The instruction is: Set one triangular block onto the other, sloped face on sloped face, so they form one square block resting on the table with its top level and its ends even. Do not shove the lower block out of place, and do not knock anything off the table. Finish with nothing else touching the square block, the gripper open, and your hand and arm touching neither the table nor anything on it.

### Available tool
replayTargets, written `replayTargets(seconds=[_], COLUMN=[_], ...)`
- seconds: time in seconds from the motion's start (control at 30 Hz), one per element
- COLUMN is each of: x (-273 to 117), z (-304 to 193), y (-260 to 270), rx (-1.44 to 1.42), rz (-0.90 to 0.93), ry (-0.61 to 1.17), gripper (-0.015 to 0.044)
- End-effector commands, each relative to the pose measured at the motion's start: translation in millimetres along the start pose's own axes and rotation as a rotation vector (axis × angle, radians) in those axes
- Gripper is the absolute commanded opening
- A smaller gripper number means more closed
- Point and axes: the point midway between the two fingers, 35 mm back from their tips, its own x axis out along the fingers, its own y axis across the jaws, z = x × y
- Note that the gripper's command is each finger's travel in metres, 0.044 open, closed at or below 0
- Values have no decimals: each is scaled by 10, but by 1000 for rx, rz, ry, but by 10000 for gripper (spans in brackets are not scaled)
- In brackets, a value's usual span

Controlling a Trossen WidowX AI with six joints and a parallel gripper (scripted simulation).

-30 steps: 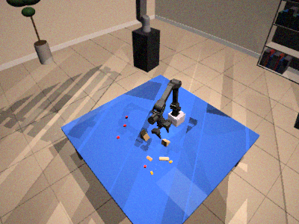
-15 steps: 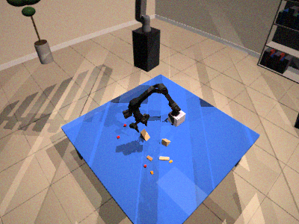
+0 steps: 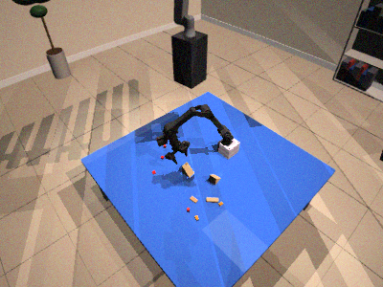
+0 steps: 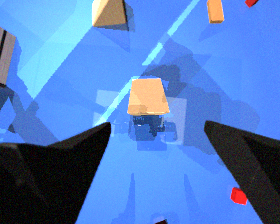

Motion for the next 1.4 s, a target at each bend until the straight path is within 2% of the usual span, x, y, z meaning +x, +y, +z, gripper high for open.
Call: replayTargets(seconds=[0.0,1.37], x=[86,755], z=[-13,-18], y=[7,32], rx=[1,1], rz=[7,7], ry=[-5,-7], gripper=[440,440])
